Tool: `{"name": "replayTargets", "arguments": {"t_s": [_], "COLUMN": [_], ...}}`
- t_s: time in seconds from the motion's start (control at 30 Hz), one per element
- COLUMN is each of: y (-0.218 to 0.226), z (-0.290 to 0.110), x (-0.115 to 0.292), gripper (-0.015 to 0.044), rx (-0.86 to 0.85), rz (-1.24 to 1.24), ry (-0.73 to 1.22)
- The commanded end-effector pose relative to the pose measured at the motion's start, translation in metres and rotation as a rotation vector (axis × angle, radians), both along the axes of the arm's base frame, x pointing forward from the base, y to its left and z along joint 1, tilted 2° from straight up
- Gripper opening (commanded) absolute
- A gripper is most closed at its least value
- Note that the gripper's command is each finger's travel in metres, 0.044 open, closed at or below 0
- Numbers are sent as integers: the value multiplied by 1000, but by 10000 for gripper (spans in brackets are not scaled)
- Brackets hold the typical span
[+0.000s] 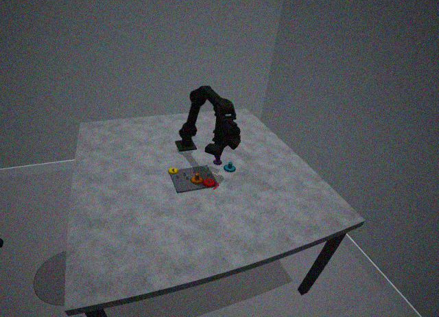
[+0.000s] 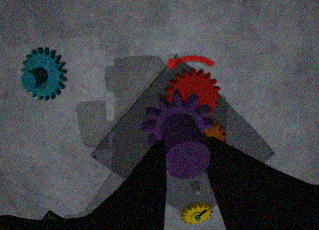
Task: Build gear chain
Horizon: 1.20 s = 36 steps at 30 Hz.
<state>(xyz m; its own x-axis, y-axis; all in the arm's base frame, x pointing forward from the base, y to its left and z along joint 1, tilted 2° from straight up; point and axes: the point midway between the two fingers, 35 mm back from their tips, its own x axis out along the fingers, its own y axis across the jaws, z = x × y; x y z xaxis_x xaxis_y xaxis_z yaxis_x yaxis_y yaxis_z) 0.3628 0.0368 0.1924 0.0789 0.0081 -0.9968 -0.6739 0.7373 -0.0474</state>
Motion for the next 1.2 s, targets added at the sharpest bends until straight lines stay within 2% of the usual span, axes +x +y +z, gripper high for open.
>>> {"name": "replayTargets", "arguments": {"t_s": [0.0,1.17], "y": [-8,-87], "z": [-2,-40], "x": [-1,-23], "gripper": [0,0], "rx": [3,-9], "rz": [2,4], "ry": [-5,10]}}
